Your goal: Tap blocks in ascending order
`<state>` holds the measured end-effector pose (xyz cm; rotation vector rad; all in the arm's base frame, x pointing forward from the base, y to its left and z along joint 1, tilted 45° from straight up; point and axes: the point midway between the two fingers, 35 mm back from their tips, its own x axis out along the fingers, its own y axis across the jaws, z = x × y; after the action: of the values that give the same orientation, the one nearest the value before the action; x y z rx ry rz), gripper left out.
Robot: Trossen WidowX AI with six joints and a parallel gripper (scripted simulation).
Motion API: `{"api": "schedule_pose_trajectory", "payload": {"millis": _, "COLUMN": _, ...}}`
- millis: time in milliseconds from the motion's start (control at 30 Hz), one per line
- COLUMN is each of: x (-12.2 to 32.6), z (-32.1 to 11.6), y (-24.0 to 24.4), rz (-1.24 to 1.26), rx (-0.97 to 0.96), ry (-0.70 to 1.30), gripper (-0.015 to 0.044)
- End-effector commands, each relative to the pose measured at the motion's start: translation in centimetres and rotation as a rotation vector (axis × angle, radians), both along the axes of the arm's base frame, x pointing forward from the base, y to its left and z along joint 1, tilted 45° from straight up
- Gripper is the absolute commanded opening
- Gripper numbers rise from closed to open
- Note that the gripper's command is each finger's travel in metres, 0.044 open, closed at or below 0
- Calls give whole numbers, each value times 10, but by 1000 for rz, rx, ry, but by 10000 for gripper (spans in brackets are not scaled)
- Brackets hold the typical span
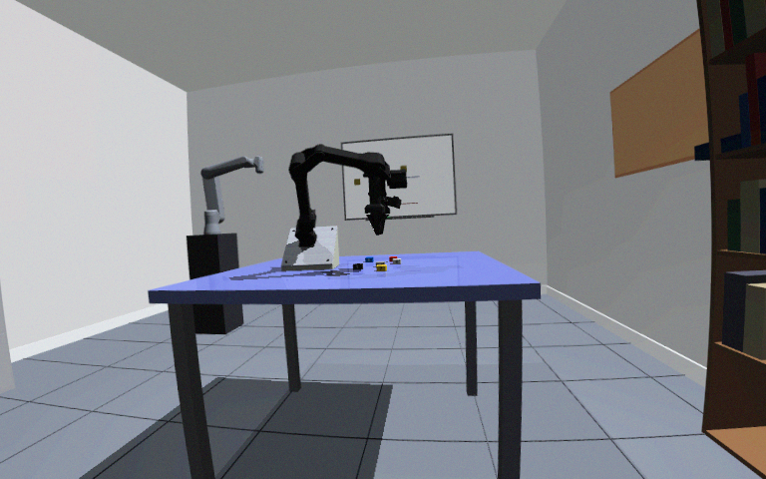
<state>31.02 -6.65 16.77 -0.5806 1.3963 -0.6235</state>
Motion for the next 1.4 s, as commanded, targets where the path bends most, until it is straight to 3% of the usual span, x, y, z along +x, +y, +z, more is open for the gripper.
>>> {"api": "schedule_pose_trajectory", "payload": {"millis": 0, "x": -3, "z": 2, "y": -3, "rz": 2, "rx": -6, "ry": 5, "gripper": 400}}
{"api": "schedule_pose_trajectory", "payload": {"millis": 433, "x": -2, "z": 0, "y": 0, "rz": 3, "rx": -4, "ry": 4, "gripper": 400}}
{"api": "schedule_pose_trajectory", "payload": {"millis": 700, "x": 4, "z": -88, "y": 98, "rz": 21, "rx": 58, "ry": 9, "gripper": 400}}
{"api": "schedule_pose_trajectory", "payload": {"millis": 1000, "x": -46, "z": -177, "y": 184, "rz": 11, "rx": 45, "ry": 17, "gripper": 400}}
{"api": "schedule_pose_trajectory", "payload": {"millis": 1133, "x": -80, "z": -212, "y": 208, "rz": 3, "rx": 14, "ry": 9, "gripper": 400}}
{"api": "schedule_pose_trajectory", "payload": {"millis": 1333, "x": -83, "z": -215, "y": 209, "rz": 2, "rx": 10, "ry": 8, "gripper": 400}}
{"api": "schedule_pose_trajectory", "payload": {"millis": 1367, "x": -82, "z": -218, "y": 207, "rz": 2, "rx": 11, "ry": 8, "gripper": 374}}
